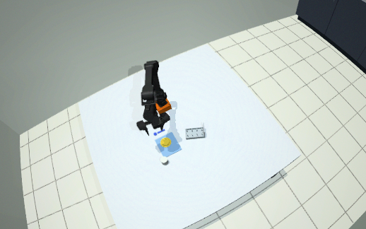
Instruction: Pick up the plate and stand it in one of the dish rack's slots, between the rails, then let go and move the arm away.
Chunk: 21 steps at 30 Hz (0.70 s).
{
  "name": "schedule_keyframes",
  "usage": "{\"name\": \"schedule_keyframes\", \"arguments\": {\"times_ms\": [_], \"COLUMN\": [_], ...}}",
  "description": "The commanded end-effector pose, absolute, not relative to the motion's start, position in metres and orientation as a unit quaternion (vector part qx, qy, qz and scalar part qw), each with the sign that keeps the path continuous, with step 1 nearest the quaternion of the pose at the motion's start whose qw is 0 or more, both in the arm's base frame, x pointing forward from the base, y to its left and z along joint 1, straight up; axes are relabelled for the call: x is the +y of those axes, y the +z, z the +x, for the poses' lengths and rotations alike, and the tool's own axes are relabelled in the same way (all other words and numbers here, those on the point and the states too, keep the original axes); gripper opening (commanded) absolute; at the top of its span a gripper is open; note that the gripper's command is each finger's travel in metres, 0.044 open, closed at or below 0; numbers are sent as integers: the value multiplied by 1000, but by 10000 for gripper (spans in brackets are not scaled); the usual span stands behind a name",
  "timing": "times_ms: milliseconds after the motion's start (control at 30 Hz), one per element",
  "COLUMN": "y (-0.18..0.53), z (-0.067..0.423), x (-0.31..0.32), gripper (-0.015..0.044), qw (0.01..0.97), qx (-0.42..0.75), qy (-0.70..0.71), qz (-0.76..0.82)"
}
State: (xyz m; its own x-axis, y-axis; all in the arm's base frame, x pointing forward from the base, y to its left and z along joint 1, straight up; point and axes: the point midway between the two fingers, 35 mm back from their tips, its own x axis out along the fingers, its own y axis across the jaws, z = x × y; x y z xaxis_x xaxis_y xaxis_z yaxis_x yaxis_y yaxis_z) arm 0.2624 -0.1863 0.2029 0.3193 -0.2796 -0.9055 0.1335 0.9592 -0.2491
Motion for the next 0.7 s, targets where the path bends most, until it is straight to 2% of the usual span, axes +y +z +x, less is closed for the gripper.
{"name": "schedule_keyframes", "arguments": {"times_ms": [0,300,667], "y": [159,61,49], "z": [272,271,271], "x": [-178,-151,-152], "gripper": [400,400,400], "qw": [788,717,715], "qx": [606,694,695], "qy": [-102,-58,-57], "qz": [-28,46,47]}}
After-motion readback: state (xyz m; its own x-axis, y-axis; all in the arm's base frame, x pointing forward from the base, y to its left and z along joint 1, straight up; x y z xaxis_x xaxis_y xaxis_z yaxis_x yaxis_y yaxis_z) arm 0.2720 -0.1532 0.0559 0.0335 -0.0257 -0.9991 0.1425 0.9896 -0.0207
